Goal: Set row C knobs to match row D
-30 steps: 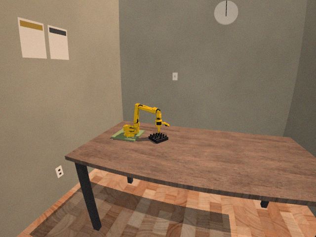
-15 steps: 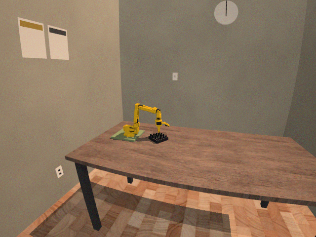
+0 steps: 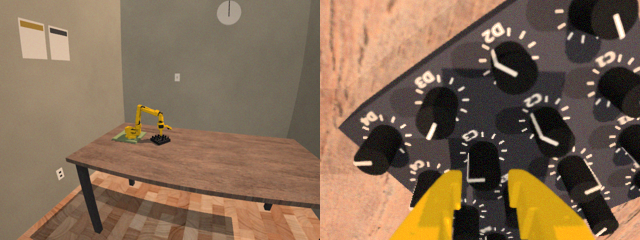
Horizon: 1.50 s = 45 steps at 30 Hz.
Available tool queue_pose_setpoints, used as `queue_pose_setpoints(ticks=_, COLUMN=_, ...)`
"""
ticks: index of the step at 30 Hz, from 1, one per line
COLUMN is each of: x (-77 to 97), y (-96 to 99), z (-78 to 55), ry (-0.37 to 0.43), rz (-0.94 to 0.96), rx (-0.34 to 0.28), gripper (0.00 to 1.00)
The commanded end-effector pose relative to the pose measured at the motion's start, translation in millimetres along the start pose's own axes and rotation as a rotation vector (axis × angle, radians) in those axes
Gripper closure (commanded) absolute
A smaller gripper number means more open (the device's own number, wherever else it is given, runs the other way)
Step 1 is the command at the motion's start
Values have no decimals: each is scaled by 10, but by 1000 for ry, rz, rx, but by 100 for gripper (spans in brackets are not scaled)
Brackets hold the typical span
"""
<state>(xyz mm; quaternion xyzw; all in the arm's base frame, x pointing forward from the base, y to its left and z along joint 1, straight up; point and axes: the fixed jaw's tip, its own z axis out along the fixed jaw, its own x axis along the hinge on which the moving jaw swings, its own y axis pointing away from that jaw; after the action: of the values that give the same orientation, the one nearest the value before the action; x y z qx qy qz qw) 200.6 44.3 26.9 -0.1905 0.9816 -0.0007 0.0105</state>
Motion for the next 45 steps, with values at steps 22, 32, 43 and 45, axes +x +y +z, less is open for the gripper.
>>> queue_pose_setpoints(ticks=22, x=27, y=21, z=118, ry=19, rz=-1, rx=-5, gripper=90)
queue_pose_setpoints(ticks=32, x=32, y=22, z=125, ry=19, rz=-1, rx=-5, gripper=90)
queue_pose_setpoints(ticks=43, x=64, y=29, z=178, ry=19, rz=-1, rx=-5, gripper=90)
queue_pose_setpoints(ticks=45, x=65, y=29, z=179, ry=19, rz=-1, rx=-5, gripper=90)
